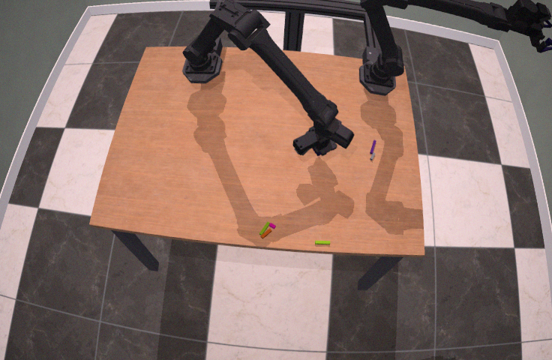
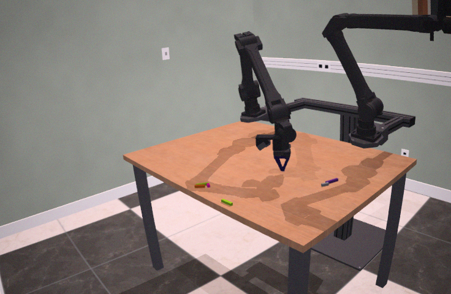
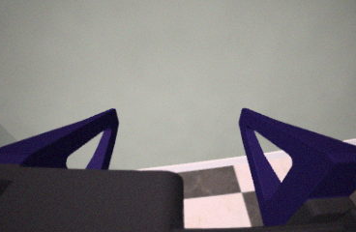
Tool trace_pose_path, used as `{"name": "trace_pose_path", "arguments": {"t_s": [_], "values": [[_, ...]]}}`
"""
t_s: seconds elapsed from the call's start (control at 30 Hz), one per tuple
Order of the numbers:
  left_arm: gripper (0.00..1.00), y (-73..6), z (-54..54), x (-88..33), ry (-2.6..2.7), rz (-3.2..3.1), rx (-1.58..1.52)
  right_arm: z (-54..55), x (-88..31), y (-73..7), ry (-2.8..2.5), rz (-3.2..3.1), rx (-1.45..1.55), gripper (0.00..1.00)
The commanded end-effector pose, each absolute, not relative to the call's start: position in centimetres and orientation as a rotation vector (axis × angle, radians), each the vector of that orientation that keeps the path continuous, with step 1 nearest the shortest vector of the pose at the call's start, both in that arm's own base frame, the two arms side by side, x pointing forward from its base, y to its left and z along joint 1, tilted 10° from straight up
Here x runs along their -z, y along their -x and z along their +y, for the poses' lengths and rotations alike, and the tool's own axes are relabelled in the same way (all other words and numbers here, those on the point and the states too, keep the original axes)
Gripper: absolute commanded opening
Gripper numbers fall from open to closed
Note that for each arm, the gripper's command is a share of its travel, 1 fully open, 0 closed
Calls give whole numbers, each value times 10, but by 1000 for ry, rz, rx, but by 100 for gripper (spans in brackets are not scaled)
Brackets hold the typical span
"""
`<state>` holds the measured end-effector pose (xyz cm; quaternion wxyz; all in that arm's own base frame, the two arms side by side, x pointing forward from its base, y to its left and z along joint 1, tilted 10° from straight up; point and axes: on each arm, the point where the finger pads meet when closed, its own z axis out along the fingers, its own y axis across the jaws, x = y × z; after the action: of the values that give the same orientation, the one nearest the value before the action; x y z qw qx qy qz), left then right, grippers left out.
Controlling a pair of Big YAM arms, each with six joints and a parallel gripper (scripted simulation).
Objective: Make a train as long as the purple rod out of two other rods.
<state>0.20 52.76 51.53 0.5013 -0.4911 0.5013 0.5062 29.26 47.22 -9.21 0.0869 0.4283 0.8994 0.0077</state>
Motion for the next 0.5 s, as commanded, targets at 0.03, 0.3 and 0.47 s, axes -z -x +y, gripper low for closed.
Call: {"name": "trace_pose_path", "arguments": {"t_s": [0.03,0.3,0.47], "values": [[100,5,522,-531,1173,1160,-1245,482,85,-304,-1276,2674,-68,4],[100,5,522,-531,1173,1160,-1245,482,85,-304,-1280,2673,-69,4],[100,5,522,-531,1173,1160,-1245,482,85,-304,-1280,2673,-69,4]]}}
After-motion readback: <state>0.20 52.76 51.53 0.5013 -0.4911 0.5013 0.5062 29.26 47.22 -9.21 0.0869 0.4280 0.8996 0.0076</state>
